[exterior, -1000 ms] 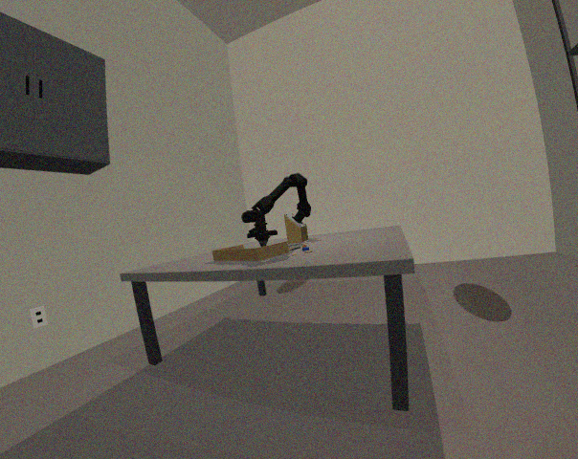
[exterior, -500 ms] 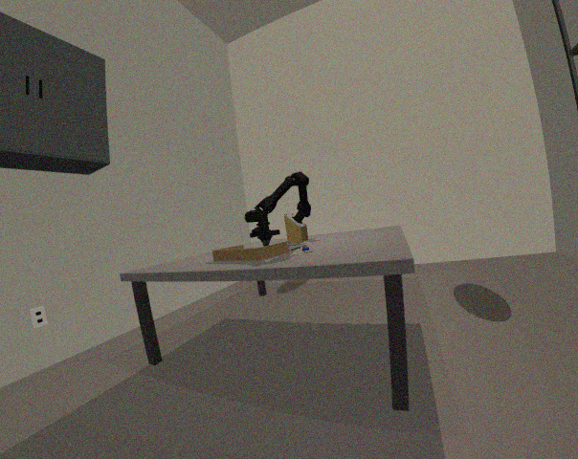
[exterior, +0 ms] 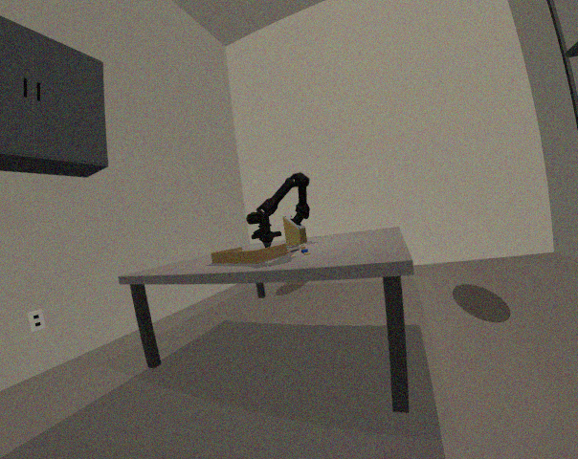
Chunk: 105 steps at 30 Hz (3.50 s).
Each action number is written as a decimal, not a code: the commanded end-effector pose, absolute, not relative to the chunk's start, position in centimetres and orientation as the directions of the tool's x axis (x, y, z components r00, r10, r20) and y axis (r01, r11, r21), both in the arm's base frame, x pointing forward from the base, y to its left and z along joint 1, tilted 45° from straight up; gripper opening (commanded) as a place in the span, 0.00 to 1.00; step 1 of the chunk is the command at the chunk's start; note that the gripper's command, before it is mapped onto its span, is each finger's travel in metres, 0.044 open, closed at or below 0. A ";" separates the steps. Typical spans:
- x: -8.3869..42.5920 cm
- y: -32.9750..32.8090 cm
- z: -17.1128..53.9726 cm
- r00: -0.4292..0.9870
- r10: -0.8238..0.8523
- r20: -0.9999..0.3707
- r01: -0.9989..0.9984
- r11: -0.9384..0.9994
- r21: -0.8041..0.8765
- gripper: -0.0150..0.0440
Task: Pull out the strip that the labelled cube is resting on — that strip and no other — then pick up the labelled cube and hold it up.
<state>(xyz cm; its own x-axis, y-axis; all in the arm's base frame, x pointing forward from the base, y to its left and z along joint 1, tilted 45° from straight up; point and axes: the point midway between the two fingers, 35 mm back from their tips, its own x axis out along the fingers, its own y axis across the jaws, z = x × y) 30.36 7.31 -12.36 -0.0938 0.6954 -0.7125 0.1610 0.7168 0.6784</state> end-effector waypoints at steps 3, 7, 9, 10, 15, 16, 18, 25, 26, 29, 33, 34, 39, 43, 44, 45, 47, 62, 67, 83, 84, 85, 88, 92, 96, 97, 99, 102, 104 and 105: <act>28.6 7.7 -12.3 -0.115 0.696 -0.709 0.162 0.717 0.677 0.25; 28.0 7.7 -12.2 -0.115 0.696 -0.709 0.163 0.717 0.677 0.25; 27.7 7.7 -12.1 -0.115 0.696 -0.709 0.163 0.717 0.677 0.25; 27.6 7.7 -12.1 -0.115 0.696 -0.709 0.163 0.717 0.677 0.25; 26.9 7.8 -12.0 -0.116 0.696 -0.709 0.163 0.717 0.677 0.25; 26.7 7.8 -11.9 -0.116 0.696 -0.709 0.163 0.717 0.677 0.25; 26.4 7.8 -11.9 -0.116 0.696 -0.709 0.164 0.717 0.677 0.25; 25.4 7.8 -11.7 -0.116 0.696 -0.709 0.164 0.717 0.677 0.25; 25.3 7.8 -11.7 -0.117 0.696 -0.709 0.164 0.717 0.677 0.25; 24.9 7.8 -11.6 -0.117 0.696 -0.709 0.164 0.717 0.677 0.25; 24.4 7.9 -11.5 -0.117 0.696 -0.709 0.165 0.717 0.677 0.25; 24.2 7.9 -11.5 -0.117 0.696 -0.709 0.165 0.717 0.677 0.25; 23.4 7.9 -11.3 -0.118 0.696 -0.709 0.165 0.717 0.677 0.25; 22.8 7.9 -11.2 -0.118 0.696 -0.709 0.165 0.717 0.677 0.25; 22.7 7.9 -11.2 -0.118 0.696 -0.709 0.165 0.717 0.677 0.25; 22.6 7.9 -11.2 -0.118 0.696 -0.709 0.165 0.717 0.677 0.25; 22.3 7.9 -11.1 -0.118 0.696 -0.709 0.166 0.717 0.677 0.25; 20.2 8.0 -10.7 -0.119 0.696 -0.708 0.167 0.717 0.677 0.25; 19.6 8.0 -10.6 -0.120 0.696 -0.708 0.167 0.717 0.676 0.25; 19.1 8.1 -10.5 -0.120 0.696 -0.708 0.167 0.717 0.676 0.25; 19.1 8.1 -10.5 -0.120 0.696 -0.708 0.167 0.717 0.676 0.25; 19.1 8.1 -10.5 -0.120 0.696 -0.708 0.167 0.717 0.676 0.25; 19.1 8.1 -10.5 -0.120 0.696 -0.708 0.167 0.717 0.676 0.25; 19.1 8.1 -10.5 -0.120 0.696 -0.708 0.167 0.717 0.676 0.25; 19.1 8.1 -10.5 -0.120 0.696 -0.708 0.167 0.717 0.676 0.25; 19.1 8.1 -10.5 -0.120 0.696 -0.708 0.167 0.717 0.676 0.25; 19.1 8.1 -10.5 -0.120 0.696 -0.708 0.167 0.717 0.676 0.25; 19.1 8.1 -10.5 -0.120 0.696 -0.708 0.167 0.717 0.676 0.25; 19.1 8.1 -10.5 -0.120 0.696 -0.708 0.167 0.717 0.676 0.25; 19.1 8.1 -10.5 -0.120 0.696 -0.708 0.167 0.717 0.676 0.25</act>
